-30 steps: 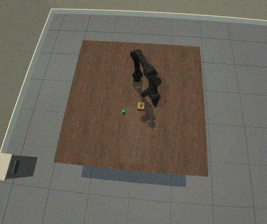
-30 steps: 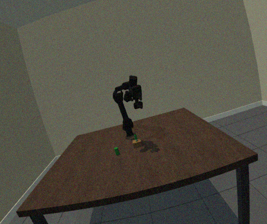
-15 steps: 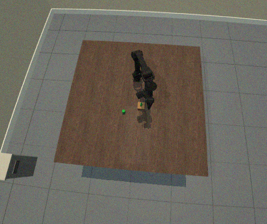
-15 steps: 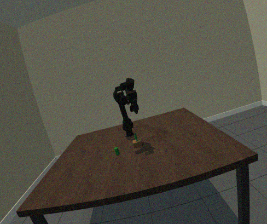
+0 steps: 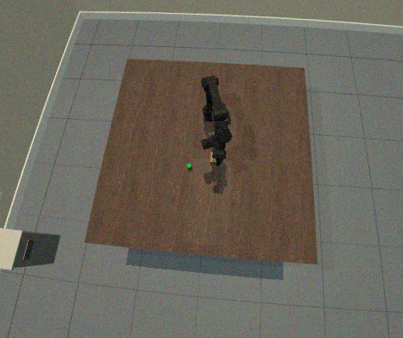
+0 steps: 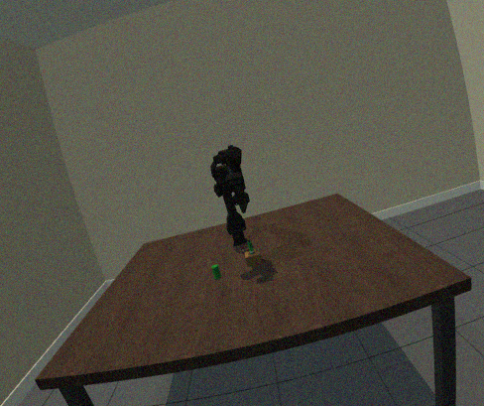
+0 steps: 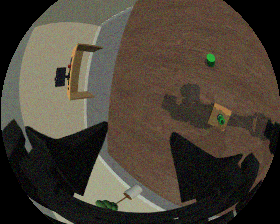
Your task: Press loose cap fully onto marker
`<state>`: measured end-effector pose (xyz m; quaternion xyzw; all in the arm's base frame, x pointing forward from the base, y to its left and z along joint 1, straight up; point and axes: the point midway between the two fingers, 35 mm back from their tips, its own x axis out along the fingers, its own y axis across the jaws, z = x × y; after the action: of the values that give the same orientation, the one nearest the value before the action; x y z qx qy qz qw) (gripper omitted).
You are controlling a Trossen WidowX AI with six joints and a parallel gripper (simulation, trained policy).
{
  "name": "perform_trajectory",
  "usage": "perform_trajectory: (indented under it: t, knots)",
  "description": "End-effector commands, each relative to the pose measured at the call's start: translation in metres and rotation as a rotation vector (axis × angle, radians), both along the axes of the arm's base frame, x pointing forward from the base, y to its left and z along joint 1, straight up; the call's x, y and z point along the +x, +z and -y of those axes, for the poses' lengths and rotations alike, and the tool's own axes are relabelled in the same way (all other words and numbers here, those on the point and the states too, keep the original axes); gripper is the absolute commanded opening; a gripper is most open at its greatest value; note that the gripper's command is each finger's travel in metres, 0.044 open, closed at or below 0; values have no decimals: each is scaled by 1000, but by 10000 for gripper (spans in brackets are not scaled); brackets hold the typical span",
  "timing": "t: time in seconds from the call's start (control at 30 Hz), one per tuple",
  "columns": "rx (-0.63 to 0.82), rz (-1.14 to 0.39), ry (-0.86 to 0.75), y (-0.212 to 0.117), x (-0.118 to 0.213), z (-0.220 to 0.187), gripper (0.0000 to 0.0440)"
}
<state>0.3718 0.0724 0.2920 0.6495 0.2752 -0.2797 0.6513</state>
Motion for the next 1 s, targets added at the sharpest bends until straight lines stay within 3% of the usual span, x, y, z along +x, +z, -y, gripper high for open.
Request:
perform_trajectory:
  t: [0.0,0.97]
  knots:
    - [5,-30,-20,-6,2,6,334]
    - [18,-274,-216,-52,8,74,330]
